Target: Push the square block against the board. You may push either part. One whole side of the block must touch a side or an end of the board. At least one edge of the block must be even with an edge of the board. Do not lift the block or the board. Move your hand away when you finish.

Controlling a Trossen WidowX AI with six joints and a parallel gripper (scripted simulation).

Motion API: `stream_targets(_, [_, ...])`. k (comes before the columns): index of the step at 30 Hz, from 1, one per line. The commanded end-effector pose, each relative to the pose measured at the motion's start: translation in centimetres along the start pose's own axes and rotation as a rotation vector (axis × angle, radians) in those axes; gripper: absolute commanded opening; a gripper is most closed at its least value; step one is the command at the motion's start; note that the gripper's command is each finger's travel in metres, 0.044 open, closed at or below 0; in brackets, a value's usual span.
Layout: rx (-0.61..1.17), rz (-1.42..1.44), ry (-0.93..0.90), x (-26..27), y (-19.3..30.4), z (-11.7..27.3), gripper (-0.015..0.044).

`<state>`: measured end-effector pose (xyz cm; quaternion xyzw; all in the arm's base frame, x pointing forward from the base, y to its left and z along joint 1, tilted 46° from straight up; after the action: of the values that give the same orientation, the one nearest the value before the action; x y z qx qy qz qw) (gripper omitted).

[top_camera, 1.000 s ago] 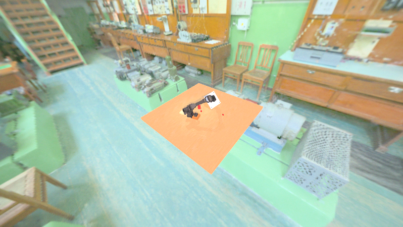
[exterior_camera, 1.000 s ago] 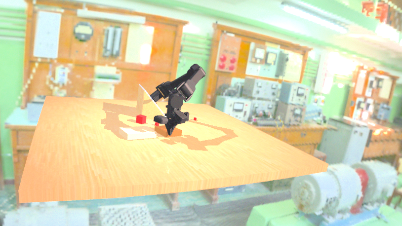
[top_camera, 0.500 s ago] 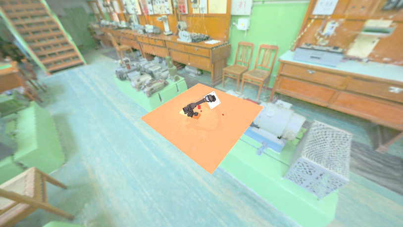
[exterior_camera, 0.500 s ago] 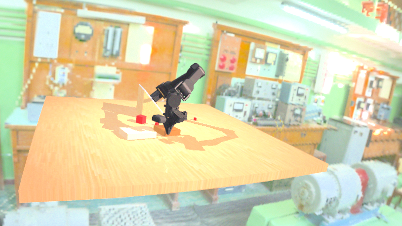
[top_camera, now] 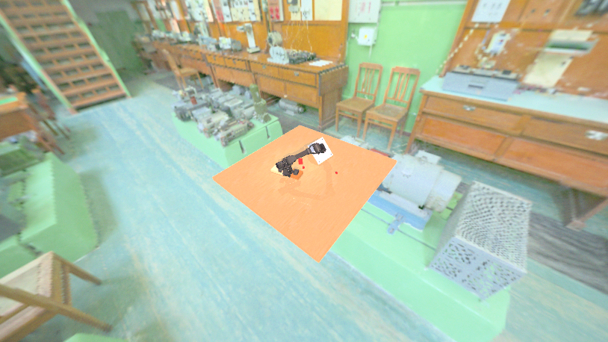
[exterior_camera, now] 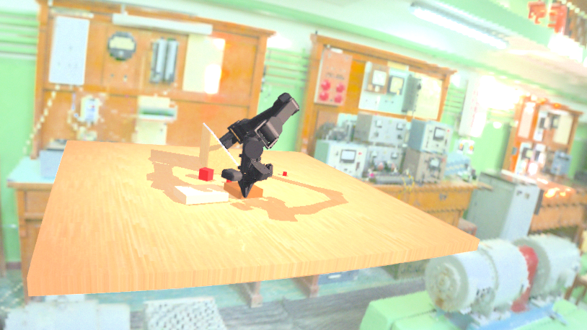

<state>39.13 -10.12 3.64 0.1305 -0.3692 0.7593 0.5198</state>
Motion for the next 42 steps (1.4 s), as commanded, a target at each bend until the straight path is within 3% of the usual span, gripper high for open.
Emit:
stream_targets(1, [0.008, -0.003, -0.001, -0.1, -0.8, -0.2, 0.0000])
stream_targets(25, [0.006, -0.002, -0.002, -0.4, -4.5, -0.3, 0.0000])
stream_targets(30, [0.008, -0.002, 0.000, -0.5, -4.0, 4.9, 0.0000])
stream_targets(37, [-0.009, -0.013, 0.007, -0.7, -3.7, 5.2, 0.0000])
stream_targets(42, [-0.002, -0.053, 0.009, 0.4, 0.0, 5.7, 0.0000])
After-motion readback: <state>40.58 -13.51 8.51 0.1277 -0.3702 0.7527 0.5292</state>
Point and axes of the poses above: the point midway between the two fingers, 35 mm back from their tips, its own z axis back along the fingers, its own x axis across the jaws, y = z × x, the point moved 9 cm from there along z, back along the fingers, and after that the axes turned 5 degrees about z, right-handed, at the moved point
